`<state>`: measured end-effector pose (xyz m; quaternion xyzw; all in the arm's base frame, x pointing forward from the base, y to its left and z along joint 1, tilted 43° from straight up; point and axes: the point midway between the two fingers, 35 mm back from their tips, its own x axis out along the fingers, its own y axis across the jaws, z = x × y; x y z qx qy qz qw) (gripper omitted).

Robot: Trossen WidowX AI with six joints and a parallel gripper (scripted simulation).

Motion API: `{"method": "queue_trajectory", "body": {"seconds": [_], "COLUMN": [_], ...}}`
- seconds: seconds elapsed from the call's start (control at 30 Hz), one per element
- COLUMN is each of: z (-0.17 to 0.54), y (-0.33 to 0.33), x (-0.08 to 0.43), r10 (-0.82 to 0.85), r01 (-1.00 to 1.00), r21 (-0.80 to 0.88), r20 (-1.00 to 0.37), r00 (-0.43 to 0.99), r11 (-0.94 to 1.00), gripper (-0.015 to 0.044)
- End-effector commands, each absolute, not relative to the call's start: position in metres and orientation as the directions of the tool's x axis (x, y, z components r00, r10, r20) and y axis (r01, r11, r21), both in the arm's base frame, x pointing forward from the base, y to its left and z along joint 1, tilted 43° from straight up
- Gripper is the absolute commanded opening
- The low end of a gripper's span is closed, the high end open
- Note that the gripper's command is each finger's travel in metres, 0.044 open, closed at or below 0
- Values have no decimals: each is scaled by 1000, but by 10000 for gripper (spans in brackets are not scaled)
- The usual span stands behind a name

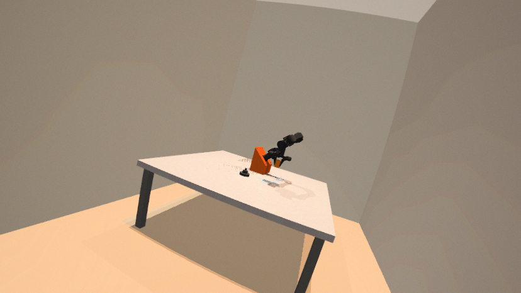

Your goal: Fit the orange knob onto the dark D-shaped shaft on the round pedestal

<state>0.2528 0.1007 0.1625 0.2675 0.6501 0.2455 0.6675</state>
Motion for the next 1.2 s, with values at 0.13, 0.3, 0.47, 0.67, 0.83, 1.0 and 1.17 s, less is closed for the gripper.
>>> {"method": "queue_trajectory", "body": {"seconds": [0.13, 0.3, 0.47, 0.67, 0.83, 1.0, 1.17], "z": [147, 136, 125, 111, 98, 86, 73], "y": [88, 80, 71, 60, 51, 42, 33], "x": [268, 276, 284, 293, 299, 304, 308], "r10": [674, 671, 669, 666, 665, 664, 663], "r01": [24, 28, 31, 31, 30, 30, 29], "r21": [675, 672, 670, 668, 666, 665, 664], "r20": [-738, -740, -742, -745, -746, -747, -747], "r00": [37, 38, 39, 39, 39, 39, 39], "r11": [737, 740, 742, 744, 745, 746, 747], "gripper": [0, 0, 0, 0, 0, 0, 0]}}
